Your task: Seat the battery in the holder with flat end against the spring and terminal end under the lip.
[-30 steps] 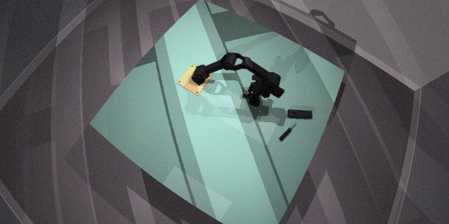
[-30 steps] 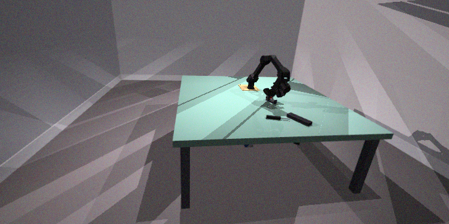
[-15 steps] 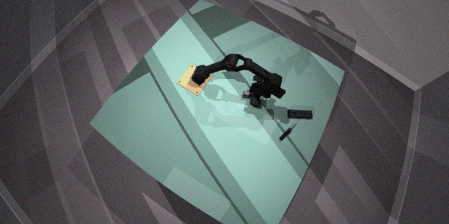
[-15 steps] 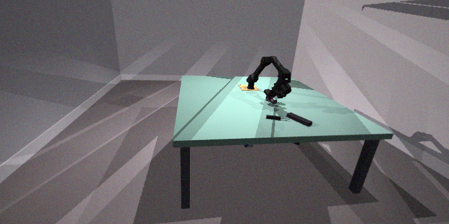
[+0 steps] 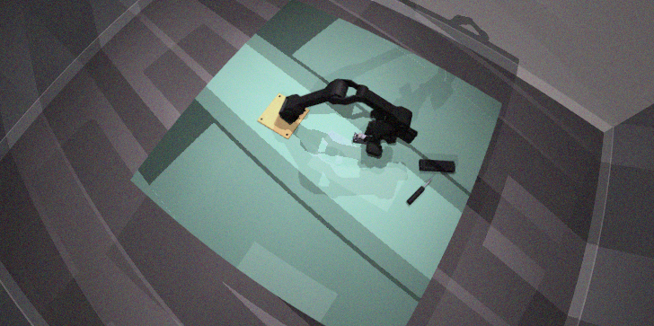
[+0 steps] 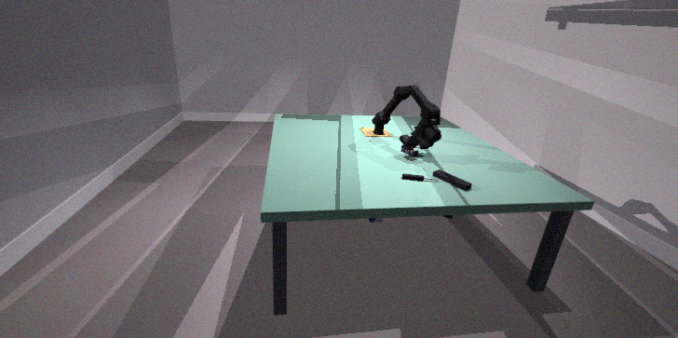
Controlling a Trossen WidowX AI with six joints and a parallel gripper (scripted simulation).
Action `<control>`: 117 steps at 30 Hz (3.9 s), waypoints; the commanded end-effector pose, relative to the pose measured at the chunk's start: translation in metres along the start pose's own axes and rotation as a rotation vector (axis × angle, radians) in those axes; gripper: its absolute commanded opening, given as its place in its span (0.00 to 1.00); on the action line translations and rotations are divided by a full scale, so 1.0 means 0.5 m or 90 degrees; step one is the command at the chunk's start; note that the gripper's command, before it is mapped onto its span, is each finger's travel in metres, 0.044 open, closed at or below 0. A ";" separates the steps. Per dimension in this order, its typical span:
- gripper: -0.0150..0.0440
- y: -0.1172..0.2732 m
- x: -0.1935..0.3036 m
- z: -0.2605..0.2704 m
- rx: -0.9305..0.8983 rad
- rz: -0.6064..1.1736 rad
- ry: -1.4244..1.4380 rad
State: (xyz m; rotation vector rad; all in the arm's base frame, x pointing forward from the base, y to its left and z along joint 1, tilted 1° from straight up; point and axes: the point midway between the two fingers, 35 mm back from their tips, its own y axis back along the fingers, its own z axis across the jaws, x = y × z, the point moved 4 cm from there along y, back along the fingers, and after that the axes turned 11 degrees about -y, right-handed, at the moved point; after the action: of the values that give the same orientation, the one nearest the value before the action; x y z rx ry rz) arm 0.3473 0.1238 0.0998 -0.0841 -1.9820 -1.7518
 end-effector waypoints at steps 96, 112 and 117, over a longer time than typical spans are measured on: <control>0.38 -0.024 0.029 -0.009 -0.049 -0.253 0.002; 0.38 -0.032 0.040 -0.011 -0.052 -0.276 0.003; 0.38 -0.035 0.046 -0.012 -0.051 -0.278 0.003</control>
State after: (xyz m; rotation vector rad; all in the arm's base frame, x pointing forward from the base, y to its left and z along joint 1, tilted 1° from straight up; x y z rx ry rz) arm 0.3245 0.1093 0.0930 0.3376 -2.0418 -2.0865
